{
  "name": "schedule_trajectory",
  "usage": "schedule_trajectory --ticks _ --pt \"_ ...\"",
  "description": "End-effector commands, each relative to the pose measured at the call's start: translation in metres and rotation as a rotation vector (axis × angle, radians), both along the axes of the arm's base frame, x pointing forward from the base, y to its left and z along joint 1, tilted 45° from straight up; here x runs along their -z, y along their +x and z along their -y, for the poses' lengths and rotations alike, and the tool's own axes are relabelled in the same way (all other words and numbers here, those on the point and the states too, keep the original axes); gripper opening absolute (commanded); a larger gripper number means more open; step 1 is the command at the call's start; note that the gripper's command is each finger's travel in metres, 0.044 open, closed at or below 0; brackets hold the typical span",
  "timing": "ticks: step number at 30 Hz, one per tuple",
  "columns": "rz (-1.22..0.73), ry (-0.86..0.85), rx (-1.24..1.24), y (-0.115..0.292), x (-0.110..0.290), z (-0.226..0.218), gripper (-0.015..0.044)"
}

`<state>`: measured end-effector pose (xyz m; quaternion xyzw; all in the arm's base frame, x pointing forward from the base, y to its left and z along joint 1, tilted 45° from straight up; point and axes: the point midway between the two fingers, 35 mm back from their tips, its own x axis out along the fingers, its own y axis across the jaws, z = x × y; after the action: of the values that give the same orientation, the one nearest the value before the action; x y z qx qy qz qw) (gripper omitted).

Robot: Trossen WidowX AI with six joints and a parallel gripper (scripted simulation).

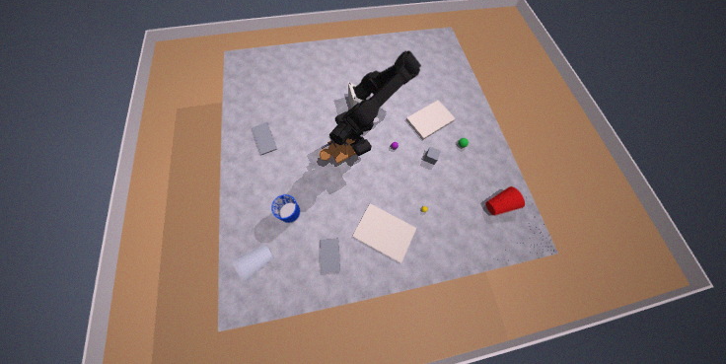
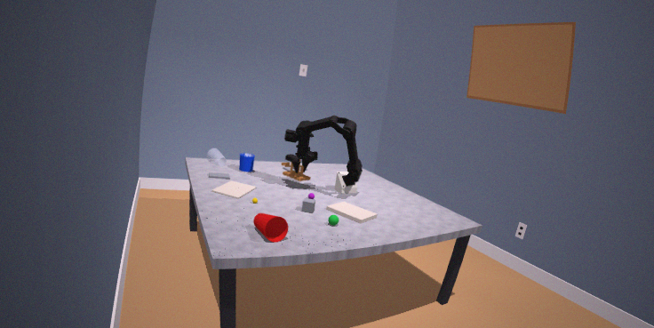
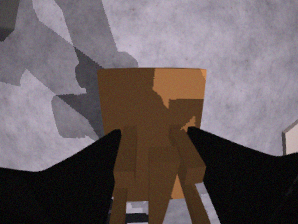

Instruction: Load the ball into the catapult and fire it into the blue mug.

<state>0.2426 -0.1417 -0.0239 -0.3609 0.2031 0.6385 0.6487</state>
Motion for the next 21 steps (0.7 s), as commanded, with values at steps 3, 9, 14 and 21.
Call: schedule_trajectory --ticks 3,9,14,21 --pt "-0.127 0.007 0.150 -0.011 0.019 0.025 0.0000" --pt "-0.263 0.032 0.294 -0.023 0.040 0.041 0.0000" --pt "-0.359 0.053 0.396 -0.027 0.056 0.053 0.0000" --pt "-0.362 0.053 0.400 -0.024 0.058 0.053 0.0000"
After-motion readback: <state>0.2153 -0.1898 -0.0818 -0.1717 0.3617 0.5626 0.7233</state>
